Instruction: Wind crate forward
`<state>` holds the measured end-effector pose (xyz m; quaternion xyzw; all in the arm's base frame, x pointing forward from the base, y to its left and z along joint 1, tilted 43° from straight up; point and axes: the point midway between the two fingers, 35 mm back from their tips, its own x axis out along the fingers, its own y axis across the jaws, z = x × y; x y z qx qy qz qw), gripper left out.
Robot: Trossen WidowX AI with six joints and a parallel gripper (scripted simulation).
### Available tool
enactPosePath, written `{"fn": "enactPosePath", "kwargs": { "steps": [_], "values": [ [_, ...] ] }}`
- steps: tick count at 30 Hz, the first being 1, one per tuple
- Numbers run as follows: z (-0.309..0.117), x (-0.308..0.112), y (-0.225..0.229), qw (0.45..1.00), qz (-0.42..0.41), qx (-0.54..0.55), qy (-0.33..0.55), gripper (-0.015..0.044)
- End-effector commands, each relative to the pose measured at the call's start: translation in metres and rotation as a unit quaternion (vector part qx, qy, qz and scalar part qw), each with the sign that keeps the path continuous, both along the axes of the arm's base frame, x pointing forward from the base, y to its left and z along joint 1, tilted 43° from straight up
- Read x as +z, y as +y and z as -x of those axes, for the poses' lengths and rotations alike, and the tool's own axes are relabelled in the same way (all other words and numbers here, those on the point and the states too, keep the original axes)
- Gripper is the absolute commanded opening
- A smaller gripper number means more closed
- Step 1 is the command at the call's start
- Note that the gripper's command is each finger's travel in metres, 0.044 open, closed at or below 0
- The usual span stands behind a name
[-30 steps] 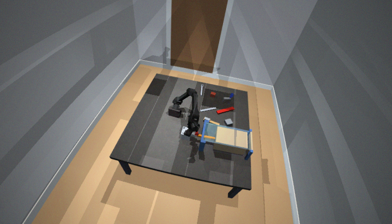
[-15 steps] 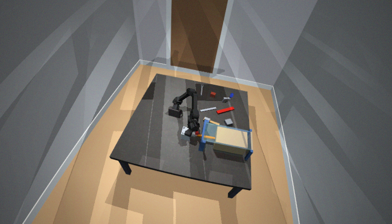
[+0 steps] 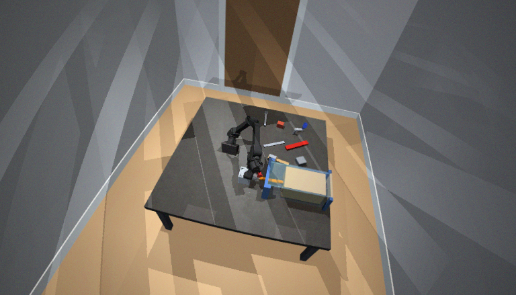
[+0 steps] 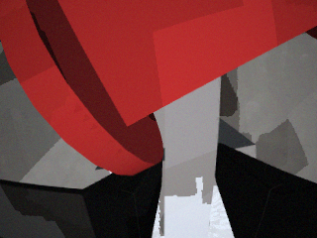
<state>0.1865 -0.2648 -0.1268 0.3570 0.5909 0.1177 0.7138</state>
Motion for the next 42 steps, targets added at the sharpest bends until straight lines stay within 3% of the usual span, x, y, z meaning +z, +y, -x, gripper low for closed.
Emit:
{"fn": "enactPosePath", "kwargs": {
  "steps": [1,10,16,26,31,42],
  "values": [
    [0.0,-0.001,0.0,1.0,0.001,0.001,0.001,0.021],
    [0.0,-0.001,0.0,1.0,0.001,0.001,0.001,0.044],
    [0.002,0.011,-0.015,1.0,0.0,-0.001,0.006,0.044],
    [0.025,0.096,-0.079,0.999,-0.008,-0.011,0.035,0.044],
    [0.024,0.096,-0.082,0.999,-0.001,-0.018,0.032,0.044],
    [0.024,0.096,-0.082,0.999,-0.001,-0.018,0.032,0.0151]
  ]
}}
